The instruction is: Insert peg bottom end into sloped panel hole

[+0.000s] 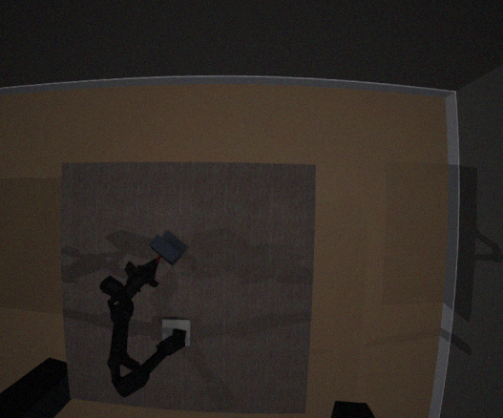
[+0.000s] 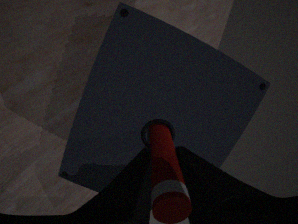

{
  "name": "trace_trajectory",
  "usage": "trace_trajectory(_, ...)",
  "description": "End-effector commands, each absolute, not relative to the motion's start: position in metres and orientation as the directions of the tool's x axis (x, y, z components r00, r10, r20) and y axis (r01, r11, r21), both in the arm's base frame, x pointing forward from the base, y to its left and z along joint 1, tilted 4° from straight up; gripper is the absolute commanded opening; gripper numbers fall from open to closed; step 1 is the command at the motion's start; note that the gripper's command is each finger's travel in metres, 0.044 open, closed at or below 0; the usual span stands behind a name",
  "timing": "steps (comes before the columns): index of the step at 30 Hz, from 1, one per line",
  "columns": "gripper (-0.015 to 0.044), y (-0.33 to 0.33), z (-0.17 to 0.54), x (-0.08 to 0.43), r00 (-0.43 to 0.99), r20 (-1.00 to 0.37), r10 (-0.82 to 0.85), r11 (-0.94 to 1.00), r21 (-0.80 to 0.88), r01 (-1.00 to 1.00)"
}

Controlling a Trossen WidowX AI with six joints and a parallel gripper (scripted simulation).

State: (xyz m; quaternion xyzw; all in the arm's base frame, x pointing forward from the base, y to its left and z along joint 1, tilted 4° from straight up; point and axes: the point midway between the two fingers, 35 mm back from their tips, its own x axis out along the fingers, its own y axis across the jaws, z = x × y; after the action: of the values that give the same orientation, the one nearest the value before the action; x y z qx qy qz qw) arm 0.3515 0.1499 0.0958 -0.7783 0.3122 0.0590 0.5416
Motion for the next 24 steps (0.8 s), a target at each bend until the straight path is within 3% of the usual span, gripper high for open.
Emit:
trace_trajectory(1,0.0,0.1485,0.0932,0.3536,0.797,-0.431,-0.424,-0.222,-0.804,-0.552)
trace_trajectory(24,0.0,0.1466,0.0921,0.3567,0.798,-0.428,-0.424,-0.217,-0.807,-0.548)
